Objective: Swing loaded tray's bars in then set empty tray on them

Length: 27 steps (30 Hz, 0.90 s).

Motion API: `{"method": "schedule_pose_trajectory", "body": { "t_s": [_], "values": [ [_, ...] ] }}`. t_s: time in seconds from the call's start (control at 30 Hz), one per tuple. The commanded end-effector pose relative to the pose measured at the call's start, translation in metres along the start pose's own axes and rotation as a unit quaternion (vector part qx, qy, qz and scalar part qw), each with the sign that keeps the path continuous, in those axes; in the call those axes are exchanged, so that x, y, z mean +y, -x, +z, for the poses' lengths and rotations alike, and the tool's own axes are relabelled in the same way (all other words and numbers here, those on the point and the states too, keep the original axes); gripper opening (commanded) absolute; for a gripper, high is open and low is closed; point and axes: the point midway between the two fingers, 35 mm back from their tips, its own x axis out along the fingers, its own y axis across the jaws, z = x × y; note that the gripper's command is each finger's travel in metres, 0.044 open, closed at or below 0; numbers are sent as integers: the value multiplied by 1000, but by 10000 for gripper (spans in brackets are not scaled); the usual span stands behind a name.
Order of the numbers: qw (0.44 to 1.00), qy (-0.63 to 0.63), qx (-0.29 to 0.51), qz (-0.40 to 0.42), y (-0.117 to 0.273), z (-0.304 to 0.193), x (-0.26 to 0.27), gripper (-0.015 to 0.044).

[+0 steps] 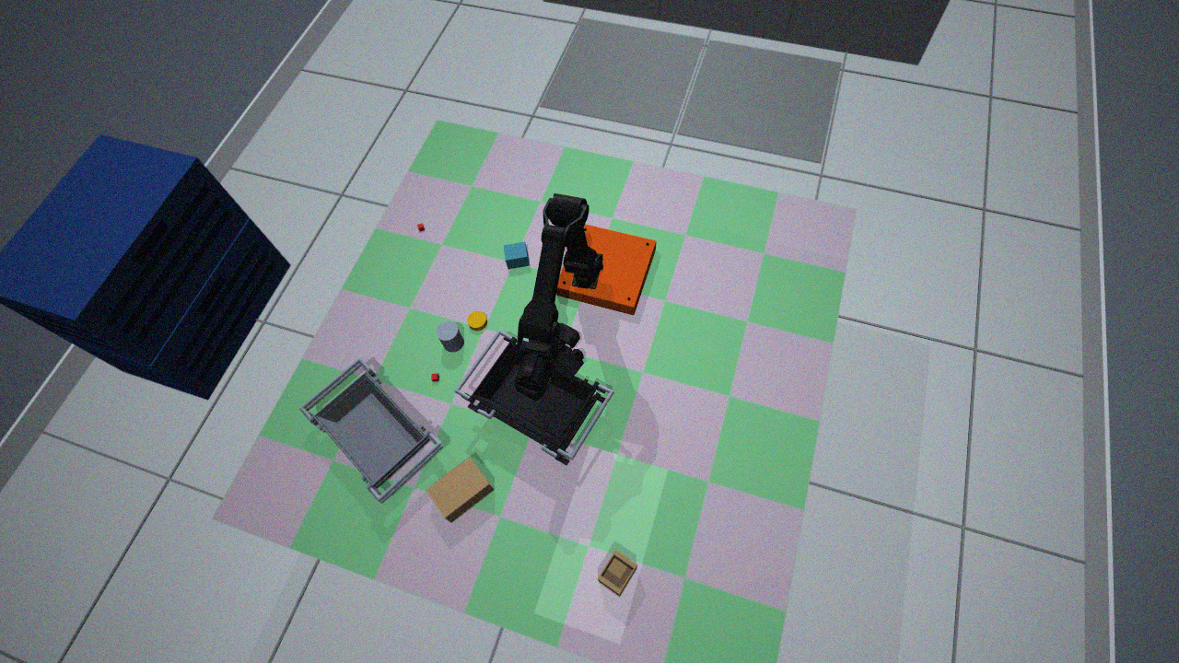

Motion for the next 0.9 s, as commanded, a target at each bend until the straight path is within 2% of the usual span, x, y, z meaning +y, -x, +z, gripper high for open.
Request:
{"method": "schedule_pose_trajectory", "body": {
  "t_s": [0.0,0.4,0.67,0.87],
  "values": [
    [1000,-1,-2,1,0,1,1,264],
    [1000,-1,-2,1,0,1,1,440],
    [1000,0,0,0,3,0,-1,440],
    [1000,0,-1,0,28,1,-4,440]
  ]
}}
